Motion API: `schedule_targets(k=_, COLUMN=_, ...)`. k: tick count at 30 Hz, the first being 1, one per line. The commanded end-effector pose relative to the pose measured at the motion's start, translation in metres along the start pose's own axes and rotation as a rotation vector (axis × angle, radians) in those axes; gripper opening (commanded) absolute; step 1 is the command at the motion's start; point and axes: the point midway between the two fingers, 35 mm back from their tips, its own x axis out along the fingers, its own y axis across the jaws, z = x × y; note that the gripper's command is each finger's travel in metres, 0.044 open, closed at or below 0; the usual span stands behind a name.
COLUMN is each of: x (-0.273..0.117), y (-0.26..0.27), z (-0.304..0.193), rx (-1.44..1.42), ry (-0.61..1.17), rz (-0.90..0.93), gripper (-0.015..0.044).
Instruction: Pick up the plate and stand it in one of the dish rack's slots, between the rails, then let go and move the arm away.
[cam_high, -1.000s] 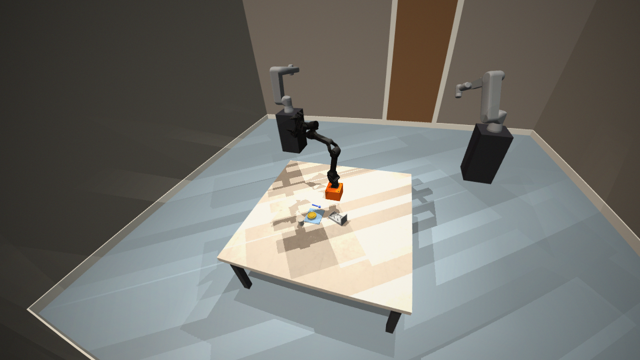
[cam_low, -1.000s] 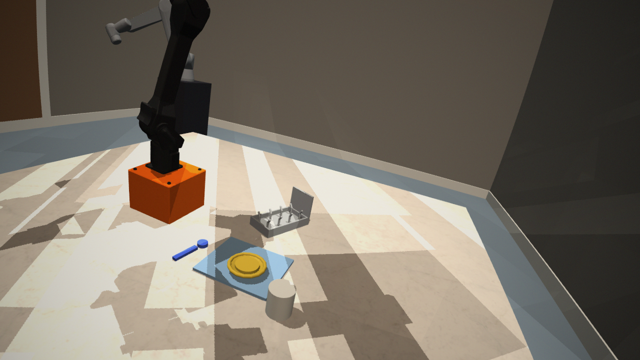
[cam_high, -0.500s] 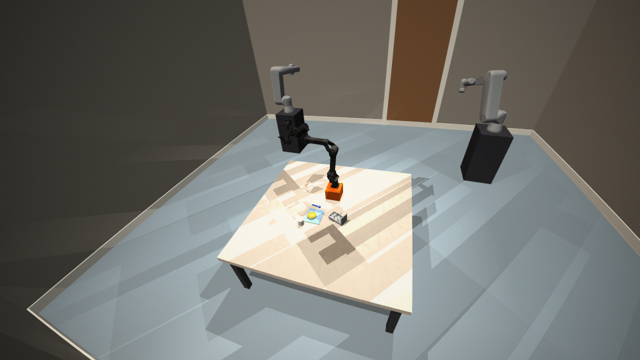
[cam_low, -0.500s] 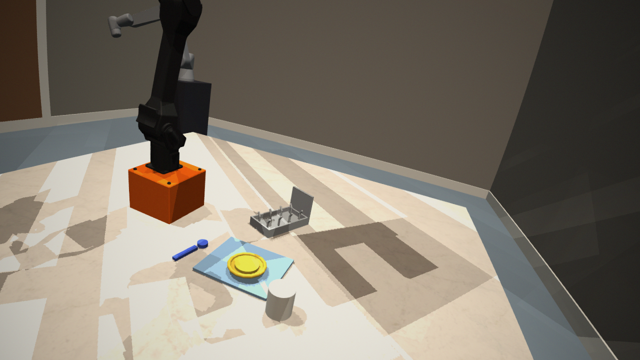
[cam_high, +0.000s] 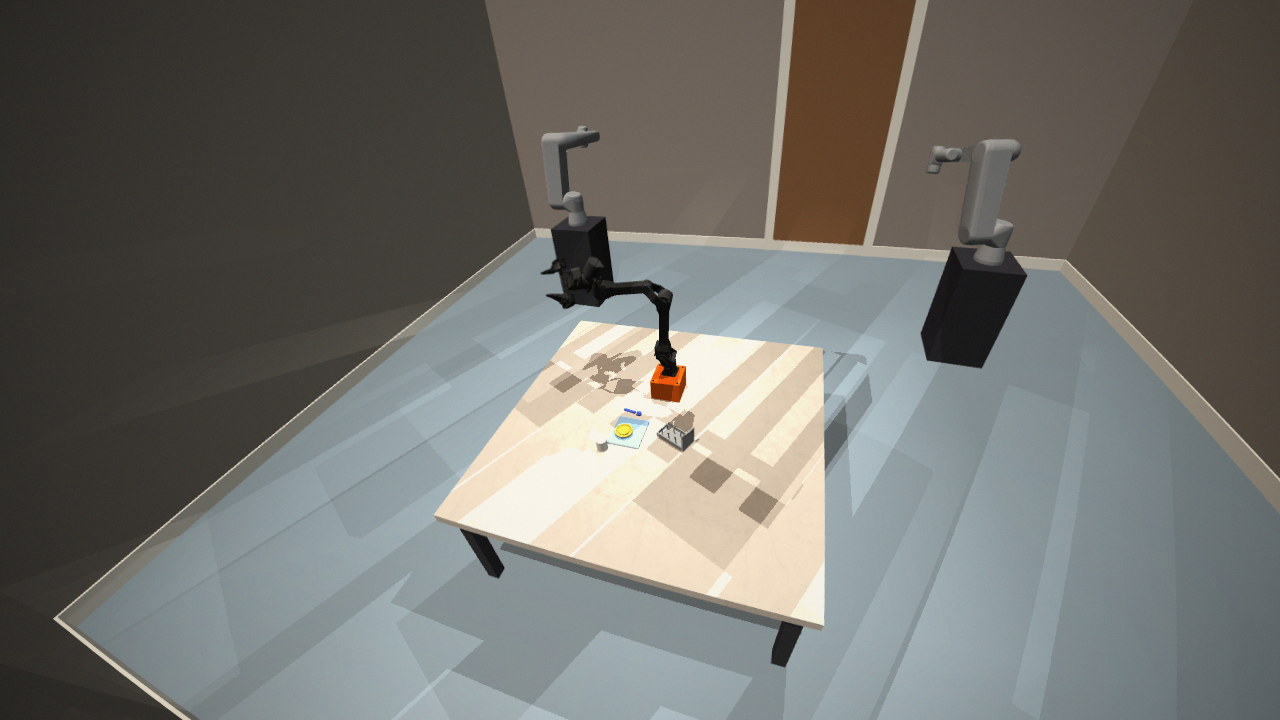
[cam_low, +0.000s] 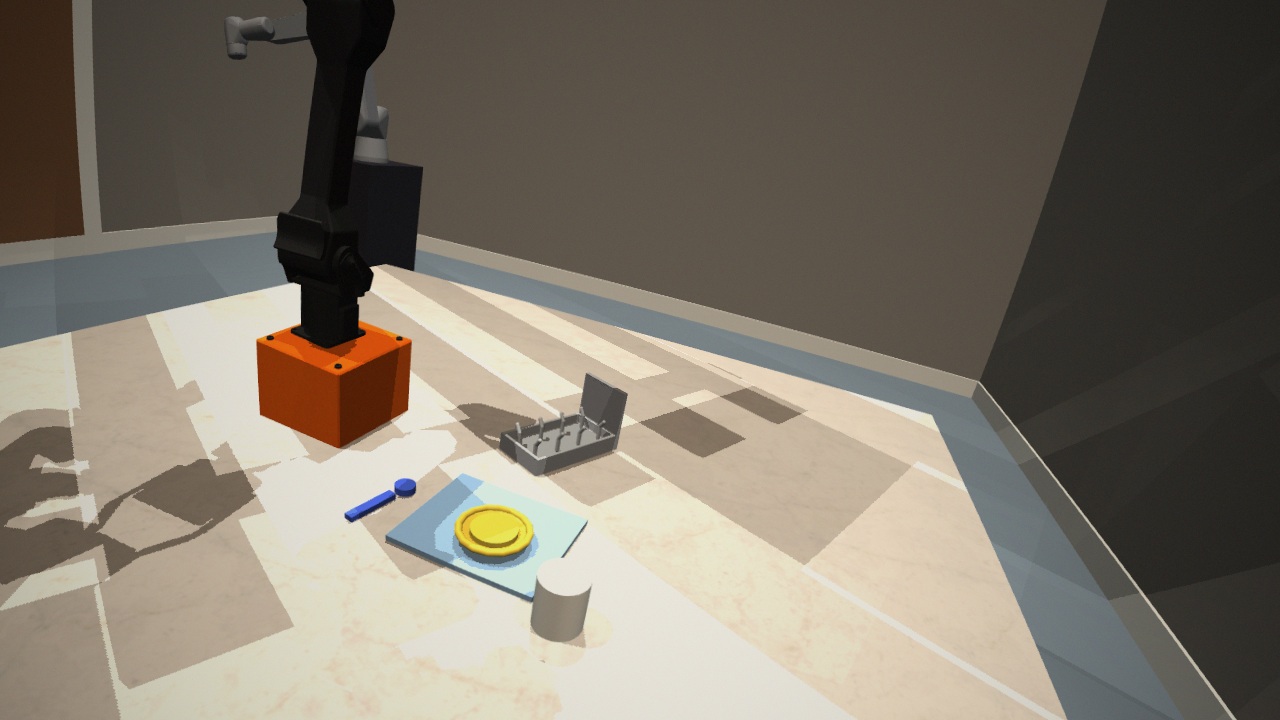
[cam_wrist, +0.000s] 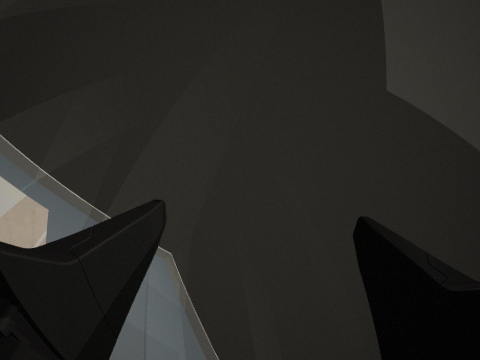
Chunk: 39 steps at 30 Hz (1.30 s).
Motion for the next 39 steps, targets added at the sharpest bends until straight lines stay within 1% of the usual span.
schedule_targets(k=1, x=0.011, y=0.021, z=-0.013, rx=0.088, ry=0.036, rz=0.021, gripper=0.0400)
schedule_targets(k=9, x=0.034, y=0.076, z=-0.039, rx=0.270, ry=0.136, rz=0.094, gripper=0.0400)
schedule_targets(k=16, x=0.048, y=0.136, z=-0.060, rx=0.427, ry=0.256, rz=0.187, gripper=0.0400)
schedule_targets(k=22, x=0.054, y=0.191, z=-0.068, rx=0.535, ry=0.348, rz=0.278, gripper=0.0400)
schedule_targets(k=30, x=0.051, y=0.268, z=-0.073, rx=0.641, ry=0.502, rz=0.417, gripper=0.0400)
schedule_targets(k=36, x=0.039, y=0.329, z=-0.072, rx=0.689, ry=0.636, rz=0.540, gripper=0.0400)
schedule_targets(k=39, x=0.031, y=0.355, z=-0.066, rx=0.702, ry=0.677, rz=0.603, gripper=0.0400)
